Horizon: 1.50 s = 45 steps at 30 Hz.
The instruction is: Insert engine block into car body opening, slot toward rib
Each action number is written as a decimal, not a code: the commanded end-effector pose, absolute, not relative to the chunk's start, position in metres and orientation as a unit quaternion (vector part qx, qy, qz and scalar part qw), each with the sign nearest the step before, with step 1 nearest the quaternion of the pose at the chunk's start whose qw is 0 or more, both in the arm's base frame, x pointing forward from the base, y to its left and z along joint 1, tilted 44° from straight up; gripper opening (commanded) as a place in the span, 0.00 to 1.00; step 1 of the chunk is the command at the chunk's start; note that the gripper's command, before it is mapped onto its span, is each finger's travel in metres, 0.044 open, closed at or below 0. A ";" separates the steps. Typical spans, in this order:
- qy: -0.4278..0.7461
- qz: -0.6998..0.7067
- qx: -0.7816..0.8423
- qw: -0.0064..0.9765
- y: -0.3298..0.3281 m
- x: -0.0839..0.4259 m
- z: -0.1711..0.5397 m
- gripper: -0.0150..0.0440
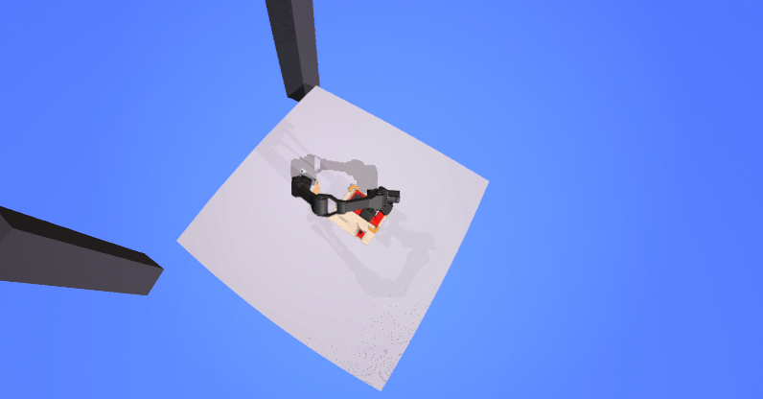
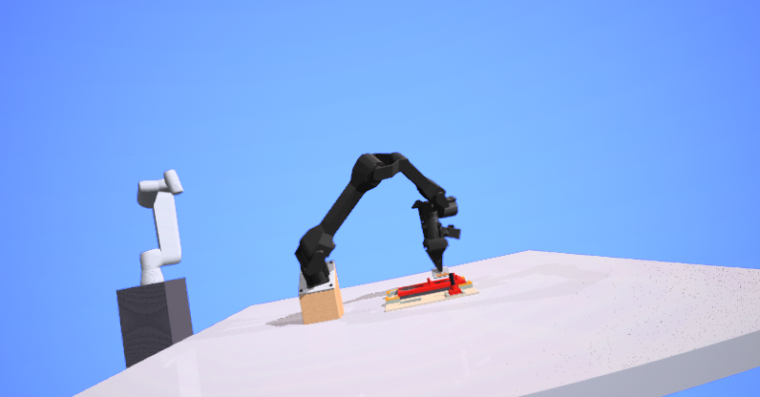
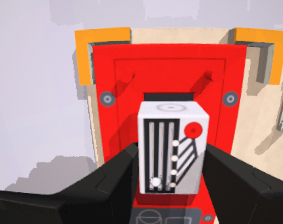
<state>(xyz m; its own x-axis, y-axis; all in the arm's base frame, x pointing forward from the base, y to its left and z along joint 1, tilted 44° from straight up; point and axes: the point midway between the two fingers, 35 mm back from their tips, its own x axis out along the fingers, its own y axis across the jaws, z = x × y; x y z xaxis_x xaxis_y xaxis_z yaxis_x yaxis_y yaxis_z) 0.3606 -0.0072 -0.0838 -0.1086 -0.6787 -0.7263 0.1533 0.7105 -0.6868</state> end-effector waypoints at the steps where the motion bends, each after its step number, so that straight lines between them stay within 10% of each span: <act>1: 0.669 -0.324 -0.197 0.639 -0.007 0.361 -0.084 0.52; 45: 0.669 -0.324 -0.197 0.639 -0.011 0.360 -0.088 0.52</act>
<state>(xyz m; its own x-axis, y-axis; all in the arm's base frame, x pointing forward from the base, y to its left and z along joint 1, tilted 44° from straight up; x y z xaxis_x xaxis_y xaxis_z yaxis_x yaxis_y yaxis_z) 0.3597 -0.0104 -0.0878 -0.1098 -0.6767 -0.7280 0.1536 0.7121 -0.6851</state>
